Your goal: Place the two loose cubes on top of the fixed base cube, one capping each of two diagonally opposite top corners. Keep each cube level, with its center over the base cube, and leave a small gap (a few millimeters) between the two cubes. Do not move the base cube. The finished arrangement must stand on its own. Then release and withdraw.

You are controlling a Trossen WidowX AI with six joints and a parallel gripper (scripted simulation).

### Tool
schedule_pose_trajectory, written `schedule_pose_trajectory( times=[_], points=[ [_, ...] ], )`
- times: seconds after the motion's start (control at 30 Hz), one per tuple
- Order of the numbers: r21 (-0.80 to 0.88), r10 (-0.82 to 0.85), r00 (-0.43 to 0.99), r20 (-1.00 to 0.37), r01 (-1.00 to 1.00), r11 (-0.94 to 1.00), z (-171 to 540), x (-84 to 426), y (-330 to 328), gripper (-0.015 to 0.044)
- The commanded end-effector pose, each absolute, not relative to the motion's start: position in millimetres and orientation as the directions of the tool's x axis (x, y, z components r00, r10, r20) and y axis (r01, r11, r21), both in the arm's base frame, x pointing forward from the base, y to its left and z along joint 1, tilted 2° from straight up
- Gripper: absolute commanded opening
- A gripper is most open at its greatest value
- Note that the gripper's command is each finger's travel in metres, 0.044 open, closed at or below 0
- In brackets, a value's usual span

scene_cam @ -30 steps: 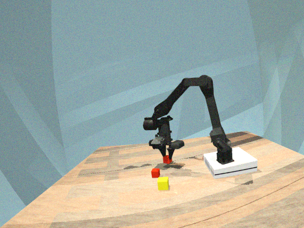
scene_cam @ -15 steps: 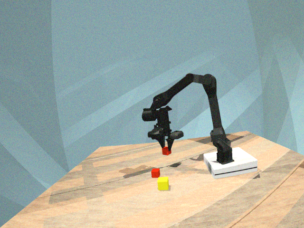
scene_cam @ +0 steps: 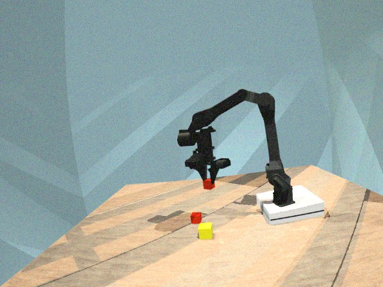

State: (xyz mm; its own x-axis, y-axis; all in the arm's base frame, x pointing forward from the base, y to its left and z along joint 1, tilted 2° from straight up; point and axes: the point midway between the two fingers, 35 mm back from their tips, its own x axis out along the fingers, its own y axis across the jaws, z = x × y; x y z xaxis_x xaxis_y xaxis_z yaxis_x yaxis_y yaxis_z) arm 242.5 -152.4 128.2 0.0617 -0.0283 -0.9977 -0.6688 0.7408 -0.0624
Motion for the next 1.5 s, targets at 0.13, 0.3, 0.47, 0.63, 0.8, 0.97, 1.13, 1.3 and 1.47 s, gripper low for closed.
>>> schedule_pose_trajectory(
  times=[0.13,0.3,0.47,0.63,0.8,0.97,1.13,1.3,1.47],
  points=[
    [-0.062,-0.026,0.065,-0.998,-0.642,0.764,125,256,-130,0.0105],
    [-0.060,-0.025,0.066,-0.998,-0.624,0.779,121,263,-116,0.0105],
    [-0.058,-0.023,0.066,-0.998,-0.605,0.794,118,269,-100,0.0105],
    [-0.056,-0.021,0.066,-0.998,-0.586,0.808,115,274,-85,0.0105],
    [-0.054,-0.020,0.067,-0.998,-0.567,0.822,112,278,-69,0.0105],
    [-0.052,-0.018,0.067,-0.998,-0.547,0.835,108,282,-53,0.0105],
    [-0.050,-0.017,0.067,-0.998,-0.527,0.848,105,284,-37,0.0105],
    [-0.048,-0.015,0.068,-0.998,-0.507,0.861,102,285,-21,0.0105],
    [-0.045,-0.014,0.068,-0.998,-0.487,0.872,99,286,-4,0.0105]
  ],
)
